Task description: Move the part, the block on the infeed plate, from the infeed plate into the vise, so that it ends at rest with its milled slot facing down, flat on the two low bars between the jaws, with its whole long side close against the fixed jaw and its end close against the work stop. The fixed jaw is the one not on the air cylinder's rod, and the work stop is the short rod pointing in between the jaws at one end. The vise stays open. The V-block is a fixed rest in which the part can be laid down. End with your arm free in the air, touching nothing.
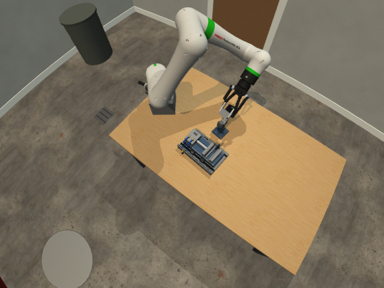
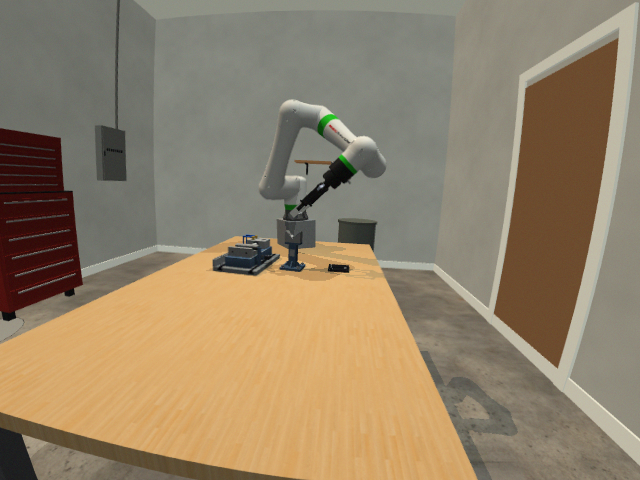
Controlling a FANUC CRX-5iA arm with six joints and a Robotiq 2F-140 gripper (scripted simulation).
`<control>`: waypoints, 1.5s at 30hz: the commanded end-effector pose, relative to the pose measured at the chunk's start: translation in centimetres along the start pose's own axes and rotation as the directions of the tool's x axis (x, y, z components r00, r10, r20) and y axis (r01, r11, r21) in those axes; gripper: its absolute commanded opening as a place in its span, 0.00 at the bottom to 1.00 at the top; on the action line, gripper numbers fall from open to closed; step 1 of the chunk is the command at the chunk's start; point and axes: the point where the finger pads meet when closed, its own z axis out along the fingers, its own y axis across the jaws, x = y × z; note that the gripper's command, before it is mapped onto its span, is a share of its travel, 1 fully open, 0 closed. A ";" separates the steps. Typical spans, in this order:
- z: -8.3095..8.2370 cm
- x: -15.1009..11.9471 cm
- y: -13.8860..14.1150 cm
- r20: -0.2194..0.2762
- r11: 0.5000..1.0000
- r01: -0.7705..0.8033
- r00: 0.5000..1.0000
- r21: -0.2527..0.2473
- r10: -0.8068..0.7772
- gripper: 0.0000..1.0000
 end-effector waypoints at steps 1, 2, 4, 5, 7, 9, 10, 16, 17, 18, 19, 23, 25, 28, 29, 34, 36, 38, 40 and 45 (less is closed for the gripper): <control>0.0 -0.1 0.0 0.000 1.000 0.000 1.000 0.000 0.000 0.00; 0.1 -0.1 0.0 0.000 1.000 0.000 1.000 0.000 0.000 0.00; 0.1 -0.1 0.0 0.000 1.000 0.000 1.000 0.000 0.000 0.00; 0.2 -0.2 0.0 0.000 1.000 0.000 1.000 0.000 0.000 0.00; 0.2 -0.2 0.0 0.000 1.000 0.000 1.000 0.000 0.000 0.00; 0.3 -0.3 0.0 0.000 1.000 0.000 1.000 0.000 0.000 0.00; 0.3 -0.4 0.0 0.000 1.000 0.000 1.000 0.000 0.000 0.00; 0.5 -0.5 0.0 0.000 1.000 0.000 1.000 0.000 0.000 0.00; 0.6 -0.6 0.0 0.000 1.000 0.000 1.000 0.000 0.000 0.00; 0.6 -0.7 0.0 0.000 1.000 0.000 1.000 0.000 0.000 0.00; 0.7 -0.7 0.0 0.000 1.000 0.000 1.000 0.000 0.000 0.00; 1.0 -1.0 0.0 0.000 1.000 0.000 1.000 0.000 0.000 0.00; 1.1 -1.1 0.0 0.000 1.000 0.000 1.000 0.000 0.000 0.00; 1.3 -1.3 0.0 0.000 1.000 0.000 1.000 0.000 0.000 0.00; 1.4 -1.4 0.0 0.000 1.000 0.000 1.000 0.000 0.000 0.00; 1.6 -1.6 0.0 0.000 1.000 0.000 1.000 0.000 0.000 0.00; 1.8 -1.8 0.0 0.000 1.000 0.000 1.000 0.000 0.000 0.00; 2.0 -2.0 0.0 0.000 1.000 0.000 1.000 0.000 0.000 0.00; 2.1 -2.1 0.0 0.000 1.000 0.000 1.000 0.000 0.000 0.00; 2.5 -2.6 0.0 0.000 1.000 0.000 1.000 0.000 0.000 0.00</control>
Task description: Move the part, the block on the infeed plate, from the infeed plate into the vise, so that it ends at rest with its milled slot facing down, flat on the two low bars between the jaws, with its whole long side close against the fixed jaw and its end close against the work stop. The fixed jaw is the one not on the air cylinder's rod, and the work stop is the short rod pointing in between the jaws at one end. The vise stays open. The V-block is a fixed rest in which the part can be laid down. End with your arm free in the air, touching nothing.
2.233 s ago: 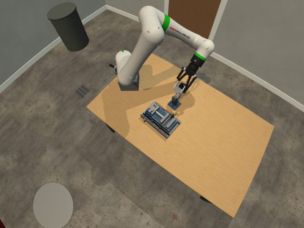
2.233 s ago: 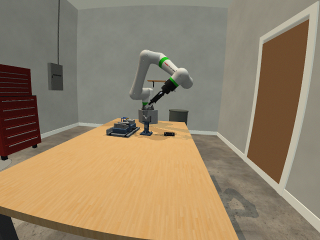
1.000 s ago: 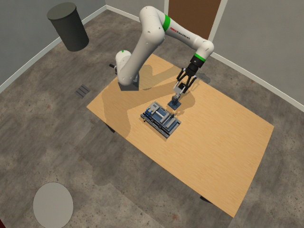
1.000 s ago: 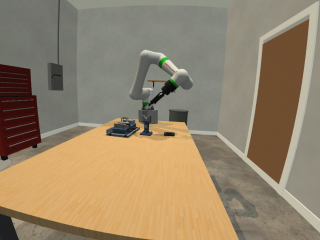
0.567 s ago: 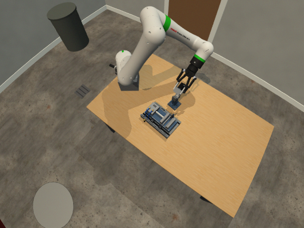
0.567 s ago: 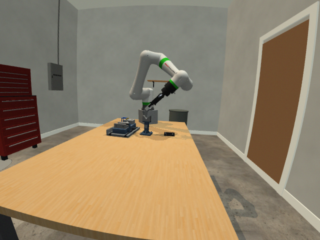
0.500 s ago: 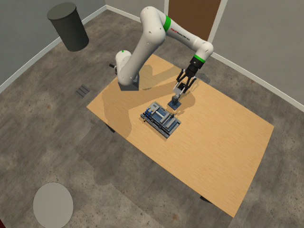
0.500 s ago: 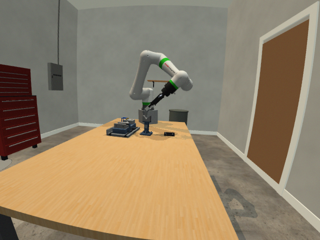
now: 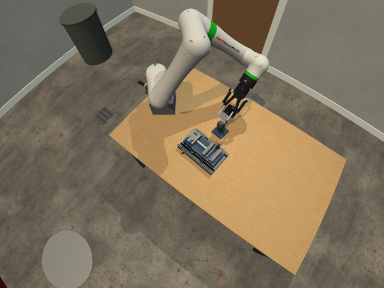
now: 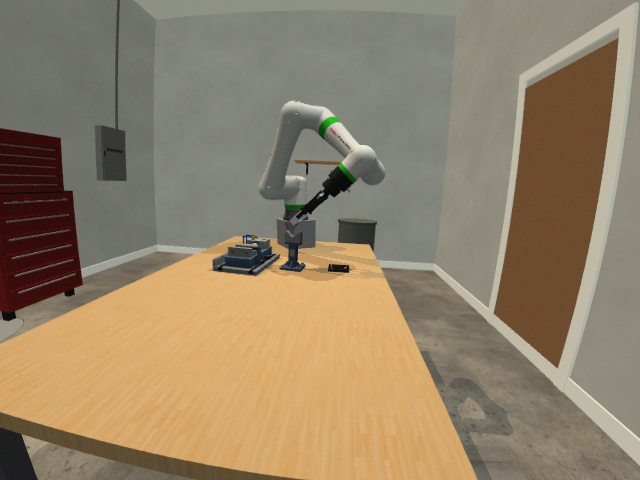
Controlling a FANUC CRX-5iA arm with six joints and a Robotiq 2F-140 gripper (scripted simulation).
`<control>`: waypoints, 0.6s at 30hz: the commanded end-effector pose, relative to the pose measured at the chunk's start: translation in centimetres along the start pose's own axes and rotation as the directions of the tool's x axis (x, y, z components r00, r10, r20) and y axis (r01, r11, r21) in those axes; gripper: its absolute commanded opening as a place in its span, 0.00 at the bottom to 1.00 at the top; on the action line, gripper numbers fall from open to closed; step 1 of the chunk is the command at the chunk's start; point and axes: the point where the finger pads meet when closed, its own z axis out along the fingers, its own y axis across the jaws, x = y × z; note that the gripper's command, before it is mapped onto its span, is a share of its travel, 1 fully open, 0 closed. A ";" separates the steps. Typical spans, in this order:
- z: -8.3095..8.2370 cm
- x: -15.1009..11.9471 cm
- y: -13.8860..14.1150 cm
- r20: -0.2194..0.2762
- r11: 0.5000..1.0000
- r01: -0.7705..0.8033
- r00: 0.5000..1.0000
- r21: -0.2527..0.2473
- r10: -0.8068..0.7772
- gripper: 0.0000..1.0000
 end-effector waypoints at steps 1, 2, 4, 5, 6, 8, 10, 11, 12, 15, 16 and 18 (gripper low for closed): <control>0.3 -0.3 0.0 0.000 1.000 0.000 1.000 0.000 0.000 0.00; 0.4 -0.4 0.0 0.000 1.000 0.000 1.000 0.000 0.000 0.00; 0.4 -0.4 0.0 0.000 1.000 0.000 1.000 0.000 0.000 0.00; 0.5 -0.5 0.0 0.000 1.000 0.000 1.000 0.000 0.000 0.00; 0.6 -0.6 0.0 0.000 1.000 0.000 1.000 0.000 0.000 0.00; 0.7 -0.7 0.0 0.000 1.000 0.000 1.000 0.000 0.000 0.00; 0.9 -0.9 0.0 0.000 1.000 0.000 1.000 0.000 0.000 0.00; 1.0 -1.0 0.0 0.000 1.000 0.000 1.000 0.000 0.000 0.00; 1.0 -1.1 0.0 0.000 1.000 0.000 1.000 0.000 0.000 0.00; 1.3 -1.3 0.0 0.000 1.000 0.000 1.000 0.000 0.000 0.00; 1.4 -1.4 0.0 0.000 1.000 0.000 1.000 0.000 0.000 0.00; 1.5 -1.5 0.0 0.000 1.000 0.000 1.000 0.000 0.000 0.00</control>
